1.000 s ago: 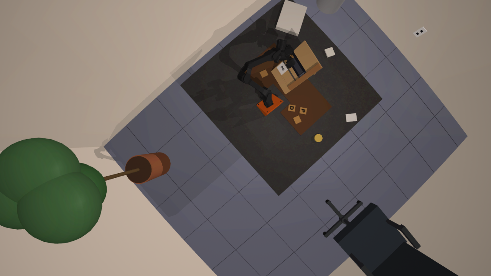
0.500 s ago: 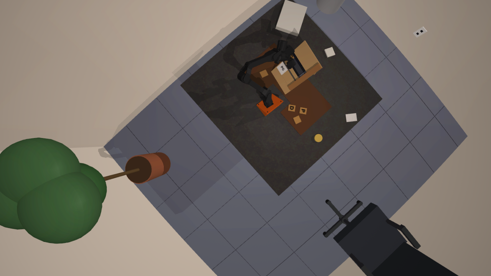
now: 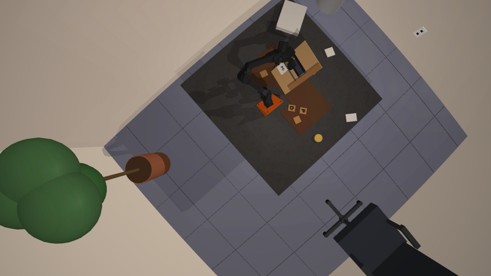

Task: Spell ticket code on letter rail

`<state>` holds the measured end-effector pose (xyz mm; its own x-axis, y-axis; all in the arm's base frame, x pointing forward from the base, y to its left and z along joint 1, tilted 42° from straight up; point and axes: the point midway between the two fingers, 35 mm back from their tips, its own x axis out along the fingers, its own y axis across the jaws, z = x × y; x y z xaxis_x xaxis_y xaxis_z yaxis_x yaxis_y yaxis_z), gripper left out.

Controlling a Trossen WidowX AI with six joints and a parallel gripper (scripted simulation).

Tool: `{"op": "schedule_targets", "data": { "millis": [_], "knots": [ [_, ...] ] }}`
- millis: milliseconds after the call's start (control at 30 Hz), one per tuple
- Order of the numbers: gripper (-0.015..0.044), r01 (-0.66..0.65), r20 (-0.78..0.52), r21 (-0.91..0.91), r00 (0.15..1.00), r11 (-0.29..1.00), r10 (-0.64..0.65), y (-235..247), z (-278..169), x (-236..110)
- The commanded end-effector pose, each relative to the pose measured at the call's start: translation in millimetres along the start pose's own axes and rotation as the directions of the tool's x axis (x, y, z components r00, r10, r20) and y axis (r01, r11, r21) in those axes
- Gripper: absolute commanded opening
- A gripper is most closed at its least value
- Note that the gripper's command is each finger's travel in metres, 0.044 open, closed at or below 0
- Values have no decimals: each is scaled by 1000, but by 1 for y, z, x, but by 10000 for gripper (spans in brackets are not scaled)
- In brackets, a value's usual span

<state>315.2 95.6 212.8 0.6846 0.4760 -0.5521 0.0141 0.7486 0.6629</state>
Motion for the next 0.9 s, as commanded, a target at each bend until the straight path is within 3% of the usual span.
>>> {"op": "schedule_targets", "data": {
  "millis": [0, 867],
  "knots": [
    [0, -3, -2, -4, 1000, 1000, 3, -3, -1, 0],
    [0, -1, -2, -5, 1000, 1000, 1, -21, -1, 1]
  ]
}}
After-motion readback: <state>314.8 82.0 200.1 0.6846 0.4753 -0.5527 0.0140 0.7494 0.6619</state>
